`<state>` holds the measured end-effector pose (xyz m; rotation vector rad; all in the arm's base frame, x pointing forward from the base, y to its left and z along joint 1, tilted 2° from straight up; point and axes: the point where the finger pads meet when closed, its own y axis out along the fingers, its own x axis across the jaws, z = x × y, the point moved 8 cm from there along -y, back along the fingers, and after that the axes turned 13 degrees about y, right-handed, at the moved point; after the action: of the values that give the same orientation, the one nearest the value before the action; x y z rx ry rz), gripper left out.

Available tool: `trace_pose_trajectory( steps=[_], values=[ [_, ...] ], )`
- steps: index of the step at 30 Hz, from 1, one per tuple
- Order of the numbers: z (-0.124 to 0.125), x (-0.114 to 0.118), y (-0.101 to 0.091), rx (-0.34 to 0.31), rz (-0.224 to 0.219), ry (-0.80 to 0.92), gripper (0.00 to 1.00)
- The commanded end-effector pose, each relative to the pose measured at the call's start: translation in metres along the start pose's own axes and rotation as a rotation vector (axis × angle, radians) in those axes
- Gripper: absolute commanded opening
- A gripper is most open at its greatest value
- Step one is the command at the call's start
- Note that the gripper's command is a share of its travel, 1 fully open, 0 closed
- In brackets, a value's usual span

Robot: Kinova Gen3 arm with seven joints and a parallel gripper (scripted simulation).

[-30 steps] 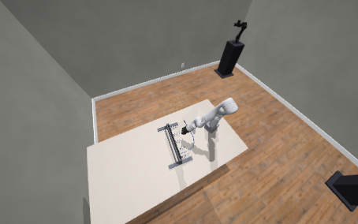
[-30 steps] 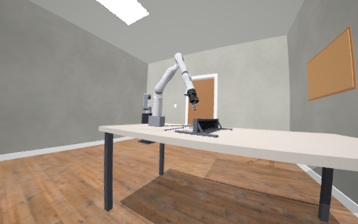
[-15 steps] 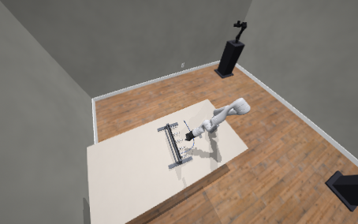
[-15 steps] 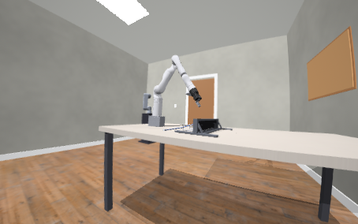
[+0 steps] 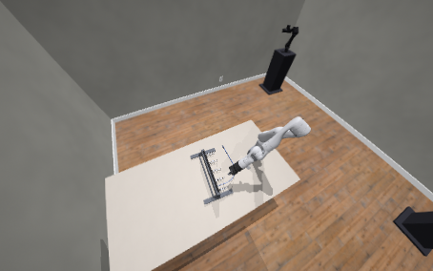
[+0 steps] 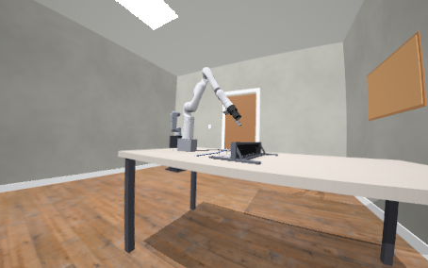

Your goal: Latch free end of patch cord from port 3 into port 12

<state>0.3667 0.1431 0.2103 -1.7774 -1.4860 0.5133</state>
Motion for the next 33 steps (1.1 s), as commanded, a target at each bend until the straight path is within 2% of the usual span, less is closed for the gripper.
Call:
trace_pose_trajectory(
  steps=[1,19,33],
  values=[
    [0.004,0.007,-0.003,0.001,-0.016,-0.017,0.00],
    [0.005,0.010,-0.004,-0.002,-0.023,-0.025,0.00],
    [0.005,0.010,0.011,-0.002,-0.022,-0.025,0.00]
  ],
)
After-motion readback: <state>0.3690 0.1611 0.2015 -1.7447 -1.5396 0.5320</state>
